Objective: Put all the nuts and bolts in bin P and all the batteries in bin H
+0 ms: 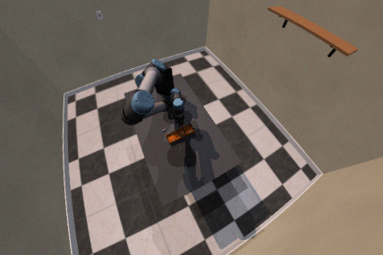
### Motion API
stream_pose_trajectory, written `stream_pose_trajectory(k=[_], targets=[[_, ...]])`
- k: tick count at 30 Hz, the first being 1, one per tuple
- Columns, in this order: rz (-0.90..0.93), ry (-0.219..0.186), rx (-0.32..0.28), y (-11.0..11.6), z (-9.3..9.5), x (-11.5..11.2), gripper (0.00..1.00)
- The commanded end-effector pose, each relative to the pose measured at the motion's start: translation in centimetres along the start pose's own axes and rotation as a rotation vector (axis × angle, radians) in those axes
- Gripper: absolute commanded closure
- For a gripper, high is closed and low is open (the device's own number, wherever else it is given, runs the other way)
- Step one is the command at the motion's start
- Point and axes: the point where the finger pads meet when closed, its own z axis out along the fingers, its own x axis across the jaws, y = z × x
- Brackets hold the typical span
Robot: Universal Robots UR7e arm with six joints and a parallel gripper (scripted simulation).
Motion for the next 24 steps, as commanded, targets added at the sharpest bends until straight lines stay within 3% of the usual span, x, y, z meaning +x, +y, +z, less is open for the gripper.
stream_pose_trajectory(k=[1,4,7,24], targets=[[0.157,-0.007,0.000,-0.3,0.0,4.6,0.36],[0.237,0.000,-0.001,-0.5,0.0,7.1,0.36],[0.314,0.007,-0.001,-0.5,0.0,7.7,0.36],[0.760,0.003,-0.009,-0.5,0.0,7.8,0.36]])
